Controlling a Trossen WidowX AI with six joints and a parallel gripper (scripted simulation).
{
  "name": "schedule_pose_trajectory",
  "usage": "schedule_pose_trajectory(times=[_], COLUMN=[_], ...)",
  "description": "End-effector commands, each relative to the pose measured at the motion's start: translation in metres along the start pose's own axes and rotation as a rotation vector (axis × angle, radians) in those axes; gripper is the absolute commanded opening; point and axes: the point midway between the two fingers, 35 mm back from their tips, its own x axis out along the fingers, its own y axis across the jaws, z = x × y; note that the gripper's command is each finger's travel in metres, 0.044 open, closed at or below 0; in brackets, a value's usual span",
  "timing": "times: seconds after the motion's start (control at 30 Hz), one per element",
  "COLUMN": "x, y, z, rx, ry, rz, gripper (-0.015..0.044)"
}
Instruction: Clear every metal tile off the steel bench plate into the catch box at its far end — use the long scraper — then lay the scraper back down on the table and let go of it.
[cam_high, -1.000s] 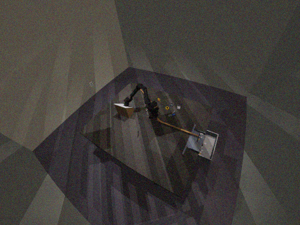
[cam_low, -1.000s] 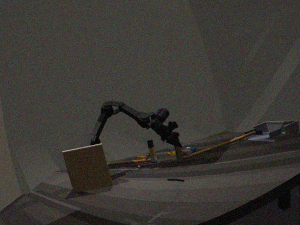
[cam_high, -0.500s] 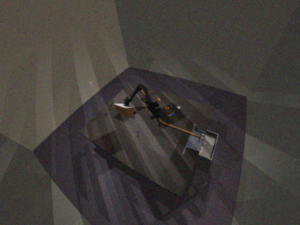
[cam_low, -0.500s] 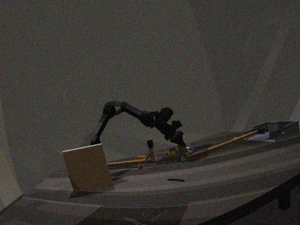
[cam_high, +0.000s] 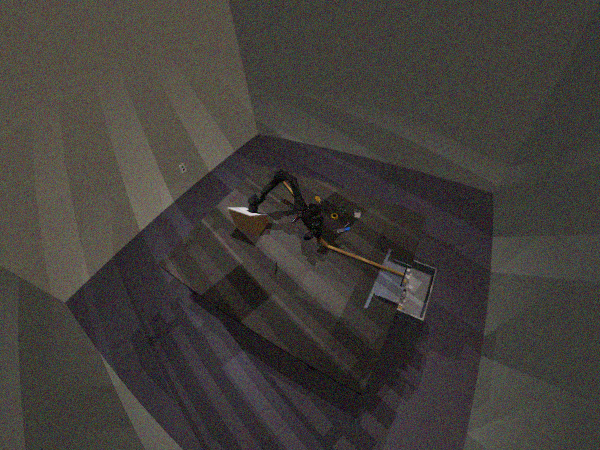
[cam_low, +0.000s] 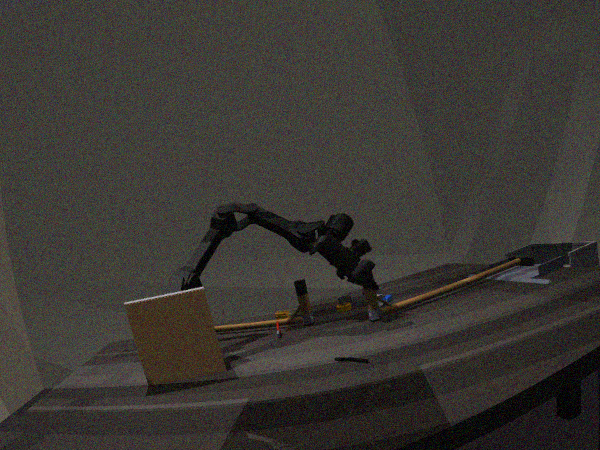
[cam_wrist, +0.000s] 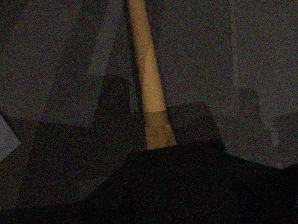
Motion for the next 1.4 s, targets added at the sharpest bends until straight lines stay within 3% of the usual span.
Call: schedule_pose_trajectory(times=[0.0,1.37], x=[0.002,0.006], y=[0.001,-0.001], z=[0.009,0.012], rx=[-0.003,-0.001], ry=[-0.014,-0.008], rz=[-0.001,0.000], gripper=[0.0000,0.0000])
